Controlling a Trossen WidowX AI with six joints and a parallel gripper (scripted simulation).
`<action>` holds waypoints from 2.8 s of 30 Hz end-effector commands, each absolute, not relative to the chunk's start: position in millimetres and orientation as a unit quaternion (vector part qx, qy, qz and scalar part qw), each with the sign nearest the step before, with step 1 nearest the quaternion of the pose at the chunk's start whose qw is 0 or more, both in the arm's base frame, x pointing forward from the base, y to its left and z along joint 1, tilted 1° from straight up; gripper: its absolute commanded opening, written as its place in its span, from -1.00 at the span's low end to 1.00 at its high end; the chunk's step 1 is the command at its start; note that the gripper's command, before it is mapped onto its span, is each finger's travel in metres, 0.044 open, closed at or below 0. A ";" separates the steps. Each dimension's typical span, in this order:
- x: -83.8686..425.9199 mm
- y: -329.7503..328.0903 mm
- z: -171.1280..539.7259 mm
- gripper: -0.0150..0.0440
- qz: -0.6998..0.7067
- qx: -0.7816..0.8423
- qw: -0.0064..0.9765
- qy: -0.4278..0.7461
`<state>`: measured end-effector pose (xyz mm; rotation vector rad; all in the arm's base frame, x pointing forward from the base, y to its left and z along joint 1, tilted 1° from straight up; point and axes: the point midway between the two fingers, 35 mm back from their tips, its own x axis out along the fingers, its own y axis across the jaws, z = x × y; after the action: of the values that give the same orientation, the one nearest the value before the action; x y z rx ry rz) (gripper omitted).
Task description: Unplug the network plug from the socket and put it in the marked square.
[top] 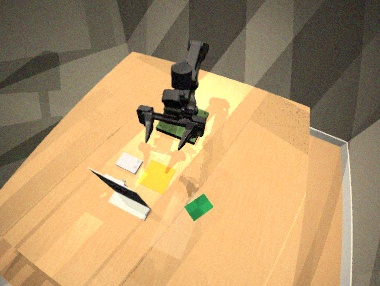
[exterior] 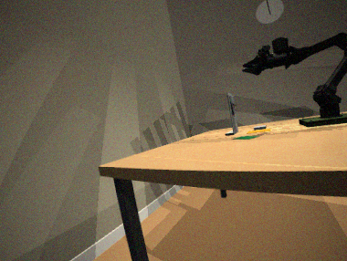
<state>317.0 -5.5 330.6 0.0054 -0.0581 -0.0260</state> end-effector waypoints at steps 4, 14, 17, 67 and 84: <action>322.8 -12.3 320.7 0.51 -0.009 0.044 0.999 -0.028; 335.8 -42.9 279.2 0.04 0.004 0.210 0.977 -0.023; 336.4 -52.5 266.5 0.04 0.008 0.259 0.966 -0.020; 301.5 -124.6 155.5 0.04 0.025 0.709 0.705 0.019; 338.2 -130.6 155.4 0.04 0.026 0.708 0.705 0.018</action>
<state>331.4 -127.7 156.2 1.5673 0.0411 0.0634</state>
